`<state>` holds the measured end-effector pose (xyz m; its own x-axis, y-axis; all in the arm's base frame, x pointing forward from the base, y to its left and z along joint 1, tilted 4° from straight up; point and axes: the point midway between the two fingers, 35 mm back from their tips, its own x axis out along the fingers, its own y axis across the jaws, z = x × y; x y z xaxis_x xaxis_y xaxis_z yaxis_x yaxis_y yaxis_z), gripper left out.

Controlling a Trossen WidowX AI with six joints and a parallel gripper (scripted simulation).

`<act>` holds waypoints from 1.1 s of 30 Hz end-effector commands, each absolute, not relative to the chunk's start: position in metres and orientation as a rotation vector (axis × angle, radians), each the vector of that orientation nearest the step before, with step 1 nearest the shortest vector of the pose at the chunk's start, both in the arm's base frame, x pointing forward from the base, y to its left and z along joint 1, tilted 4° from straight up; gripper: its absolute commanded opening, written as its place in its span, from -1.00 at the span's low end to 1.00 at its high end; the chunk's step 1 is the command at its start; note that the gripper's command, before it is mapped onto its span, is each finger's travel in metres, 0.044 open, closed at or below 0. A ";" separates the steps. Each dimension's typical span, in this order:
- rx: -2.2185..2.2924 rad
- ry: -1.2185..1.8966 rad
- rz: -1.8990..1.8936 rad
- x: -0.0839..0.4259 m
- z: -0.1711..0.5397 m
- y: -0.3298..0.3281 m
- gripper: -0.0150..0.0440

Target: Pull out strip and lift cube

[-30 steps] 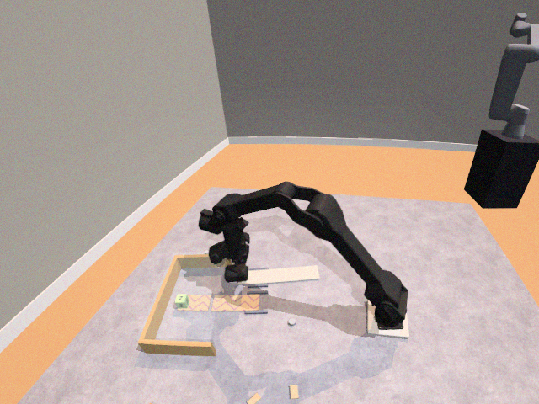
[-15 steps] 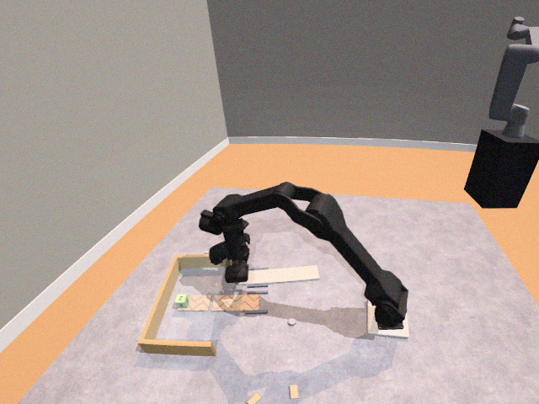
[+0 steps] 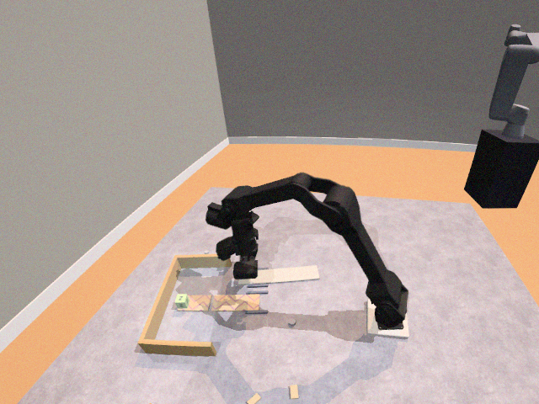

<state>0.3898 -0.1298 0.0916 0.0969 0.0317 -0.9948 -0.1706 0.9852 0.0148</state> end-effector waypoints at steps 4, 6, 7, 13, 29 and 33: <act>-0.112 1.480 0.152 0.365 0.101 -0.123 -0.49; -0.112 1.480 0.152 0.364 0.102 -0.123 -0.49; -0.112 1.480 0.152 0.362 0.102 -0.122 -0.49; -0.111 1.482 0.153 0.344 0.102 -0.116 -0.49; -0.110 1.487 0.154 0.290 0.095 -0.099 -0.49; -0.109 1.487 0.154 0.285 0.095 -0.097 -0.49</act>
